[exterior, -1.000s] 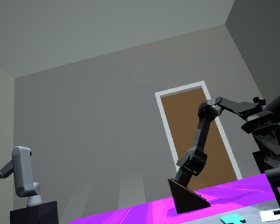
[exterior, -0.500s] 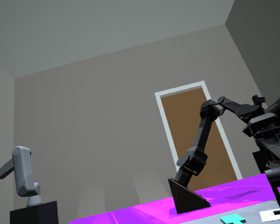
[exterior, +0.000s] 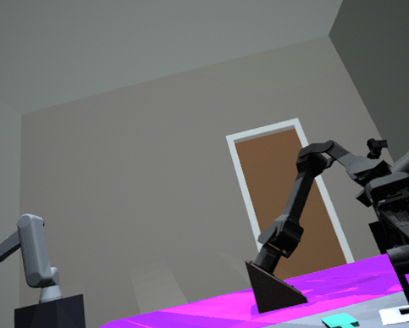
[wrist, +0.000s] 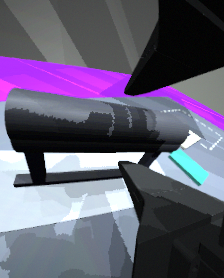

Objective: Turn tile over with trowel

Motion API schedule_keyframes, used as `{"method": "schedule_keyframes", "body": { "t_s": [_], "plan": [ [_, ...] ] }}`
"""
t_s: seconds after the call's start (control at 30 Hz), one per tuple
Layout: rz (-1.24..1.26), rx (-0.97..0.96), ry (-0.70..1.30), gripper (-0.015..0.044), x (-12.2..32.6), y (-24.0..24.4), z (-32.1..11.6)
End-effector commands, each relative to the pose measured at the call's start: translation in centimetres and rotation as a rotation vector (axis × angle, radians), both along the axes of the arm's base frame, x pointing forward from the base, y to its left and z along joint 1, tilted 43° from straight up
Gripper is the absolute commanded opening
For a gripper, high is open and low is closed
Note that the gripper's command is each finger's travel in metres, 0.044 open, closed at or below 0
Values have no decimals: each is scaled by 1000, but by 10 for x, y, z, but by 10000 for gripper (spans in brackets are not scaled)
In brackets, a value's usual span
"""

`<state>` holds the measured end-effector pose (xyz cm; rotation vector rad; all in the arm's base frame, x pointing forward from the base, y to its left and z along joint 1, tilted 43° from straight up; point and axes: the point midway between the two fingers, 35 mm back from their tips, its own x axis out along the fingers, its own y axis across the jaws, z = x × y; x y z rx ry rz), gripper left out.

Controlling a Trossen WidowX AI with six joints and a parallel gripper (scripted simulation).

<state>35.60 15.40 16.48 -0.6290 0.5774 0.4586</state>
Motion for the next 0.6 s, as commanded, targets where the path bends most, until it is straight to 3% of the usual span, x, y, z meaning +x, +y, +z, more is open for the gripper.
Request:
{"method": "schedule_keyframes", "body": {
  "t_s": [0.0,0.33,0.5,0.57],
  "plan": [
    [10,-3,4,300,4,2,-6],
    [19,-6,1,300,13,4,-16],
    [19,-6,1,169,13,4,-16],
    [19,-6,1,155,13,4,-16]
  ]
}}
